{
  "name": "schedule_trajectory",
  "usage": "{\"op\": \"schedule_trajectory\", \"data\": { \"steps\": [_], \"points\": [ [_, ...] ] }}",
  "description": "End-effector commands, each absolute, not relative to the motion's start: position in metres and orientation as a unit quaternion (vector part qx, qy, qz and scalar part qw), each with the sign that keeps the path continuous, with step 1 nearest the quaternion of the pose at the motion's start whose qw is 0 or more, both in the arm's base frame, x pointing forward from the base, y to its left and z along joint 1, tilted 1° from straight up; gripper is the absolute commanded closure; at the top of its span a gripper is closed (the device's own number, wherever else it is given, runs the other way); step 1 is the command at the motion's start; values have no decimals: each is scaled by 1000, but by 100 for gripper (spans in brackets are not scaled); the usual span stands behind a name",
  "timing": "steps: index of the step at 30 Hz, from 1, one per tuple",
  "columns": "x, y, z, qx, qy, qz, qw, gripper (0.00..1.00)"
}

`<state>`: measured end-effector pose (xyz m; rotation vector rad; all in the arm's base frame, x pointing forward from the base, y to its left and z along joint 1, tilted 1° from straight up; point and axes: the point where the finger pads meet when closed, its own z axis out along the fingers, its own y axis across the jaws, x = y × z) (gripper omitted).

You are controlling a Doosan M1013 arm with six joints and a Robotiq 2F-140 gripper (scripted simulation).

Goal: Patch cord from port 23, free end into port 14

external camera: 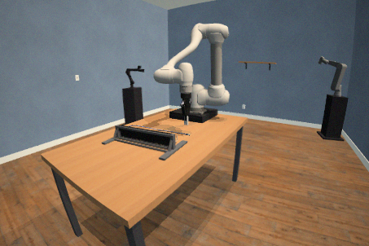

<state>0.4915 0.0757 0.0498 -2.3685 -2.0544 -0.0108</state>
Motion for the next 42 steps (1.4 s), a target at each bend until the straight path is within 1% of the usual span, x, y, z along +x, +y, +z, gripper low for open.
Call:
{"op": "schedule_trajectory", "data": {
  "steps": [1,9,10,42],
  "points": [
    [492,77,50,-756,-655,-3,3,100],
    [492,81,50,-757,-654,-3,3,100],
    [492,81,50,-757,-654,-3,3,78],
    [492,81,50,-757,-654,-3,3,78]
  ]
}}
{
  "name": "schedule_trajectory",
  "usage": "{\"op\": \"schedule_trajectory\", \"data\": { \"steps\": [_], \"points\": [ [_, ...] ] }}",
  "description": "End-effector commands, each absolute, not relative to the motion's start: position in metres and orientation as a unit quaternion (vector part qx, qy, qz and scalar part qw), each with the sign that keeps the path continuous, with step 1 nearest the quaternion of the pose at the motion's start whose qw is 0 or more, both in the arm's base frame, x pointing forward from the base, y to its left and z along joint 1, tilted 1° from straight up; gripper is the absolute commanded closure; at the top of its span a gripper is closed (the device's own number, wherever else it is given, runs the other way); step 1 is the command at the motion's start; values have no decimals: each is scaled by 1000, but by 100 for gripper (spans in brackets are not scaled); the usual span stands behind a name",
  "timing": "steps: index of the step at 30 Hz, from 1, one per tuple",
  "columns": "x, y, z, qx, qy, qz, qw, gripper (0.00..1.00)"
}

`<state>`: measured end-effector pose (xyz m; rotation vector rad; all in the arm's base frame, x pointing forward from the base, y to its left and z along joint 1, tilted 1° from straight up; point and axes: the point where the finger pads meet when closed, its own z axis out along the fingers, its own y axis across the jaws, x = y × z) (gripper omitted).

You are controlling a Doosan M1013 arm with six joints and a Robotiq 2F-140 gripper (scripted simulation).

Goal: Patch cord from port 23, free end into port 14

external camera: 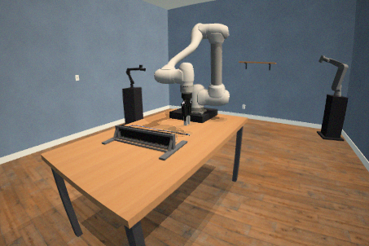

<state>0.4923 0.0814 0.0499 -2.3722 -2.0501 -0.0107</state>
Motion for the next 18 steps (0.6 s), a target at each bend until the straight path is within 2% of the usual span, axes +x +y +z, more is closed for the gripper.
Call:
{"op": "schedule_trajectory", "data": {
  "steps": [1,18],
  "points": [
    [492,81,50,-757,-654,-3,3,78],
    [492,81,43,-757,-654,-3,3,78]
  ]
}}
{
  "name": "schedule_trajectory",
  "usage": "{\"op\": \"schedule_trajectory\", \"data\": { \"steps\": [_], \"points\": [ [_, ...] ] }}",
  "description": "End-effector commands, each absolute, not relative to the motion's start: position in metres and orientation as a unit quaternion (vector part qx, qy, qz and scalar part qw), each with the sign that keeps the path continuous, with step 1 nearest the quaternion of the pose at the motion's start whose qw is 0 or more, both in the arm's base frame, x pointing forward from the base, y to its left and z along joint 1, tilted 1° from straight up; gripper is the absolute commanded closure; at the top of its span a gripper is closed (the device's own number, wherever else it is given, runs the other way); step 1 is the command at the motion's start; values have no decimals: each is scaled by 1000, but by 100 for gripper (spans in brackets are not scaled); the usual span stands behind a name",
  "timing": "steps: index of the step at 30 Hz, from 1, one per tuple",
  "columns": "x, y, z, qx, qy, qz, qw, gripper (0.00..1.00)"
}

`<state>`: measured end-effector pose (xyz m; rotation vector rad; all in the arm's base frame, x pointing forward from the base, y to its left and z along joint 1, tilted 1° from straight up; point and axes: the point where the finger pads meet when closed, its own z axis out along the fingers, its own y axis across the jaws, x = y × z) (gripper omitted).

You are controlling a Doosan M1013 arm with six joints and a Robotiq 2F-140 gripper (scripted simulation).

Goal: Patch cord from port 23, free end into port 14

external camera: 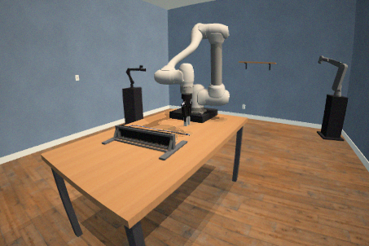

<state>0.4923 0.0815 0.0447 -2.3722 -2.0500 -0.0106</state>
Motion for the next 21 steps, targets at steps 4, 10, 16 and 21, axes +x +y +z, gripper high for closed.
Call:
{"op": "schedule_trajectory", "data": {
  "steps": [4,10,16,21],
  "points": [
    [492,82,37,-757,-654,-3,3,78],
    [492,82,26,-757,-654,-3,3,78],
    [492,82,17,-757,-654,-3,3,78],
    [492,82,7,-757,-654,-3,3,78]
  ]
}}
